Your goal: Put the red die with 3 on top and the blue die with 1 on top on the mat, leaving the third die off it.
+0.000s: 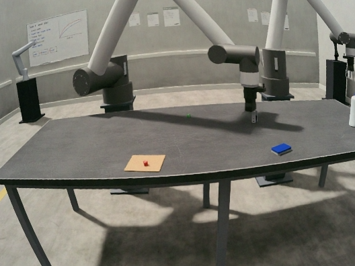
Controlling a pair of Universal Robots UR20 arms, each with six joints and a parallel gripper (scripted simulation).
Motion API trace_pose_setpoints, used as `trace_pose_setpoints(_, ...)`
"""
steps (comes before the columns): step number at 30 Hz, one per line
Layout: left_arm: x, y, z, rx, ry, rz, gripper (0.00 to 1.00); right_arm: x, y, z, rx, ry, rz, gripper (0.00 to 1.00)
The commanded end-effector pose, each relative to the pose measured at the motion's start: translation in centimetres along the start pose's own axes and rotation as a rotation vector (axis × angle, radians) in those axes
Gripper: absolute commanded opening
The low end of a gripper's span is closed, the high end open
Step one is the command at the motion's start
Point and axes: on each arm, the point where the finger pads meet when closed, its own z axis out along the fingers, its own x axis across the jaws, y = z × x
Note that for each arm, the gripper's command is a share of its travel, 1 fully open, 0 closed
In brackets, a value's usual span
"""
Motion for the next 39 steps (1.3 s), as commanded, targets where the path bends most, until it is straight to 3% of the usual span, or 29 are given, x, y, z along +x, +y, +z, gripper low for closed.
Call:
trace_pose_setpoints(1, 0.0, 0.0, -0.1, -0.001, 0.0, 0.0, 1.0, 0.0, -0.1, -0.1, 0.001, 0.0, 0.0, 0.34)
trace_pose_setpoints(13, 0.0, 0.0, -0.1, -0.001, 0.0, 0.0, 1.0, 0.0, -0.1, -0.4, 0.001, 0.0, 0.0, 0.34)
trace_pose_setpoints(17, 0.0, 0.0, -0.1, -0.001, 0.0, 0.0, 1.0, 0.0, -0.1, -2.1, 0.001, 0.0, 0.0, 0.34)
trace_pose_setpoints(23, 0.0, 0.0, -0.1, -0.001, 0.0, 0.0, 1.0, 0.0, 0.0, -6.5, 0.001, 0.0, 0.0, 0.34)
trace_pose_setpoints(25, 0.0, 0.0, -0.1, -0.001, 0.0, 0.0, 1.0, 0.0, 0.0, -6.5, 0.001, 0.0, 0.0, 0.34)
trace_pose_setpoints(30, 0.0, 0.0, -0.1, -0.001, 0.0, 0.0, 1.0, 0.0, 0.0, -9.4, 0.001, 0.0, 0.0, 0.34)
trace_pose_setpoints(39, 0.0, 0.0, -0.1, -0.001, 0.0, 0.0, 1.0, 0.0, 0.0, -10.1, 0.001, 0.0, 0.0, 0.34)
